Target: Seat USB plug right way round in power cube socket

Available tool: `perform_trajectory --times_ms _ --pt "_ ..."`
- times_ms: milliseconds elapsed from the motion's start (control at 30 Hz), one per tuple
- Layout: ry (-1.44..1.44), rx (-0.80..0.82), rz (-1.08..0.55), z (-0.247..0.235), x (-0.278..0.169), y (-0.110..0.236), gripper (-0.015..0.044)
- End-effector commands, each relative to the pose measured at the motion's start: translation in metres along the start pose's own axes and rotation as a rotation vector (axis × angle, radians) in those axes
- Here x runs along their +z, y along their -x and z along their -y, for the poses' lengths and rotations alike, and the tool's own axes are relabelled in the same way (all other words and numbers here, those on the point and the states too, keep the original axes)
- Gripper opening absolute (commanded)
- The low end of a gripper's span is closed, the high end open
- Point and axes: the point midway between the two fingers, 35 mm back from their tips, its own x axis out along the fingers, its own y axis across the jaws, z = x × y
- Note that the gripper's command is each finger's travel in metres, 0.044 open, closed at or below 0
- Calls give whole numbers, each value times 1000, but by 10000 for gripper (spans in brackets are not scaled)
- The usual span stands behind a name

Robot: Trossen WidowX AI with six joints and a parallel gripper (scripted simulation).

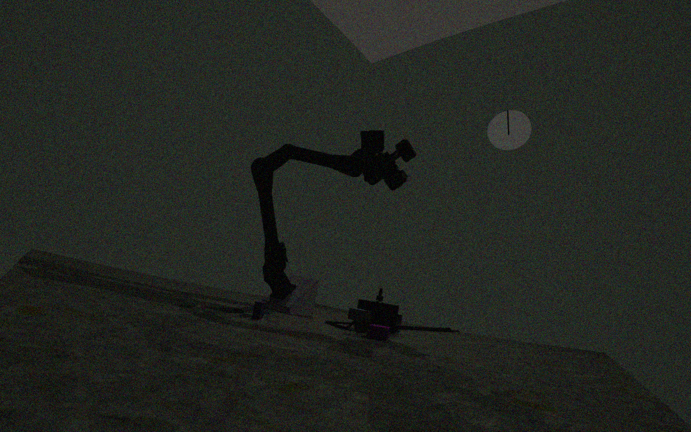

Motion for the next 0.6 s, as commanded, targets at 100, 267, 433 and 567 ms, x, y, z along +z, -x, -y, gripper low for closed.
perform_trajectory --times_ms 100,267,433,567 --pt "-175 51 293 -7 73 4 440" --pt "-365 85 721 5 166 38 440" --pt "-496 58 1219 34 239 107 440" --pt "-526 -14 1574 52 266 169 440"
